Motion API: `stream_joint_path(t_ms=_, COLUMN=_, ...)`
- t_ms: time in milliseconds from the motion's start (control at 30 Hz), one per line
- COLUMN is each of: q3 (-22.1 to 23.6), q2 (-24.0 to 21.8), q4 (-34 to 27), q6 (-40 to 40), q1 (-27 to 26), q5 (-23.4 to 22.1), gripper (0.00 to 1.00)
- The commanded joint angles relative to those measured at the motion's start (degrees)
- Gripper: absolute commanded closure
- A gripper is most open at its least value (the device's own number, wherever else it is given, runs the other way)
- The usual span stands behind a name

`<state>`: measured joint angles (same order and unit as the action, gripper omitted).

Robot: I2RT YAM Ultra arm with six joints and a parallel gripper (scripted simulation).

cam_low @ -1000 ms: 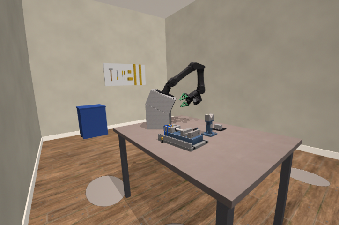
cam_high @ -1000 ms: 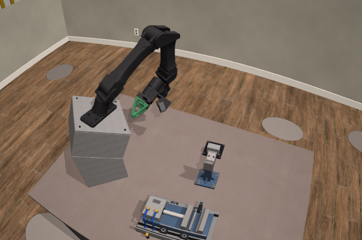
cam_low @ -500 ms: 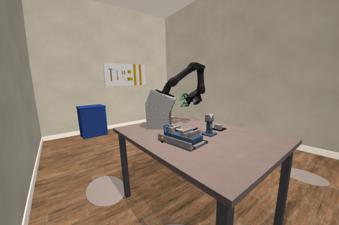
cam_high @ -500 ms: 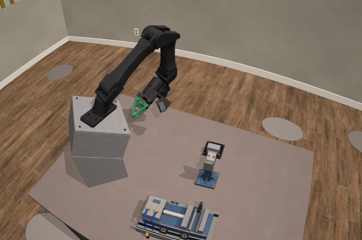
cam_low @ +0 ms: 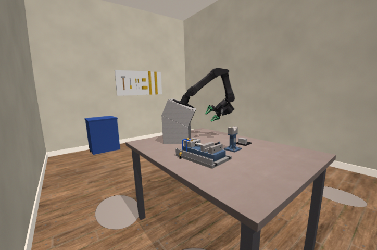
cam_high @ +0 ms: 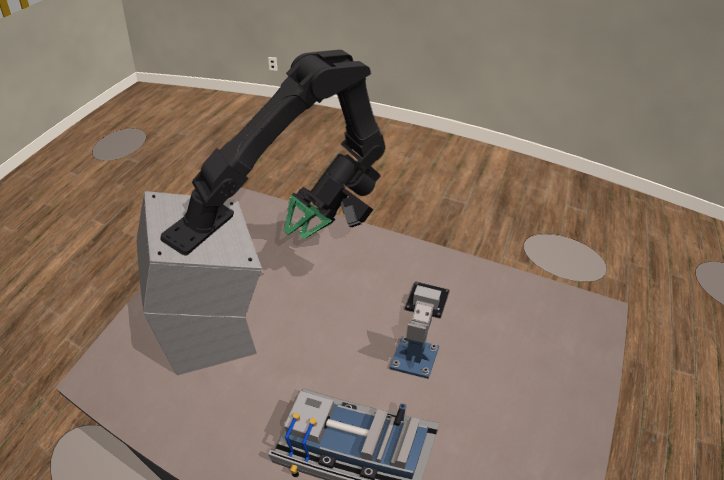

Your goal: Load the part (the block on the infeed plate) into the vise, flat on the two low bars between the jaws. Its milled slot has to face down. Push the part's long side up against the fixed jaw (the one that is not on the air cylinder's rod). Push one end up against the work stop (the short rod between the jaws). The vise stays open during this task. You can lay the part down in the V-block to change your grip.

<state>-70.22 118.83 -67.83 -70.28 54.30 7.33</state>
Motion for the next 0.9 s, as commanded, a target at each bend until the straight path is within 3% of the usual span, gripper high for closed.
stream_joint_path(t_ms=0, q3=-2.1, q2=-1.7, q4=1.6, q6=-3.8, q1=-1.0, q5=-1.4, gripper=0.0)
stream_joint_path(t_ms=500, q3=-12.3, q2=-4.3, q4=7.5, q6=-19.3, q1=-13.1, q5=-7.1, gripper=0.0)
stream_joint_path(t_ms=600, q3=-12.5, q2=-4.0, q4=7.8, q6=-19.8, q1=-13.0, q5=-7.1, gripper=0.0)
stream_joint_path(t_ms=633, q3=-14.4, q2=-4.9, q4=8.8, q6=-22.6, q1=-15.6, q5=-8.3, gripper=0.0)
stream_joint_path(t_ms=867, q3=-18.6, q2=-6.0, q4=11.2, q6=-29.1, q1=-20.6, q5=-10.7, gripper=0.0)
